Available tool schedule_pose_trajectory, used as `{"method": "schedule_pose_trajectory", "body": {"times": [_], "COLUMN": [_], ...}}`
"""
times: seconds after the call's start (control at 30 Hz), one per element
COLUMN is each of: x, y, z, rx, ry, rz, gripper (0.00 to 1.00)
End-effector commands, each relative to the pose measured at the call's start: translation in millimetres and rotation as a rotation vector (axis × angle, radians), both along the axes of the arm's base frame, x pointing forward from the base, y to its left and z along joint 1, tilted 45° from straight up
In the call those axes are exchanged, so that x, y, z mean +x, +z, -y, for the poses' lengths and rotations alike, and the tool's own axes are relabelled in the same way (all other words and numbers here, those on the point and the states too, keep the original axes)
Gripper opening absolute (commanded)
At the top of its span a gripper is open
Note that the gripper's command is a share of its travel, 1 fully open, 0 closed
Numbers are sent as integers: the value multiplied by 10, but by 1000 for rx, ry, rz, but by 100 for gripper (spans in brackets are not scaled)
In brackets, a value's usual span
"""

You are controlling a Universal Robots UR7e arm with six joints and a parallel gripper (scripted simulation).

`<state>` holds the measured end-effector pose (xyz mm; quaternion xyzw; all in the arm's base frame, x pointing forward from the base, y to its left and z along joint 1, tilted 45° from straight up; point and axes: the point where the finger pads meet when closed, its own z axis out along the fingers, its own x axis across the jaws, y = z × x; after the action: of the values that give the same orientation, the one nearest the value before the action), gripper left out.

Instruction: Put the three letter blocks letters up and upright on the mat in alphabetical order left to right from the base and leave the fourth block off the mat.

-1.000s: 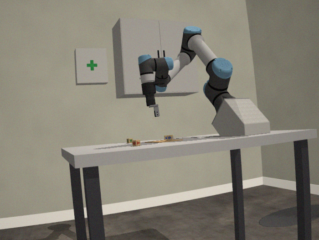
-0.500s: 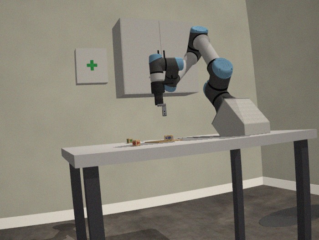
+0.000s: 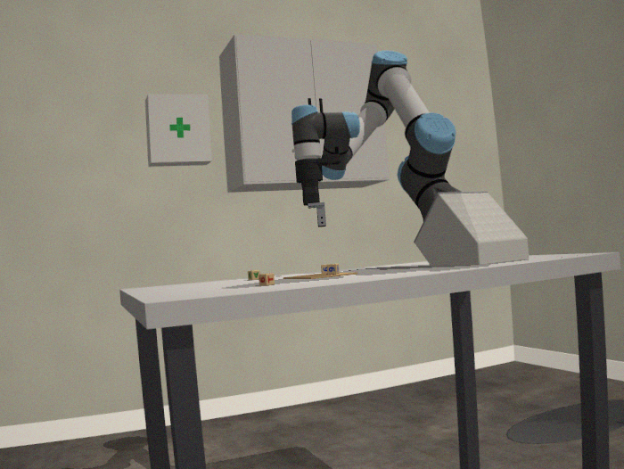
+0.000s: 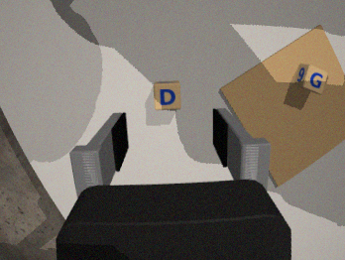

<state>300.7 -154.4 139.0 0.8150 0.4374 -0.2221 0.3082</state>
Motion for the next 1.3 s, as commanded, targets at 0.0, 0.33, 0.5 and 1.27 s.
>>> {"method": "schedule_pose_trajectory", "body": {"times": [0.0,0.33,0.5,1.27], "x": [-1,-10,-12,11], "y": [-3,-25,-45,-184], "z": [-7,-10,-11,-31], "rx": [0,-3,-8,-49], "ry": [-3,-31,-71,-390], "rz": [5,30,67,378], "gripper": [100,100,100,100]}}
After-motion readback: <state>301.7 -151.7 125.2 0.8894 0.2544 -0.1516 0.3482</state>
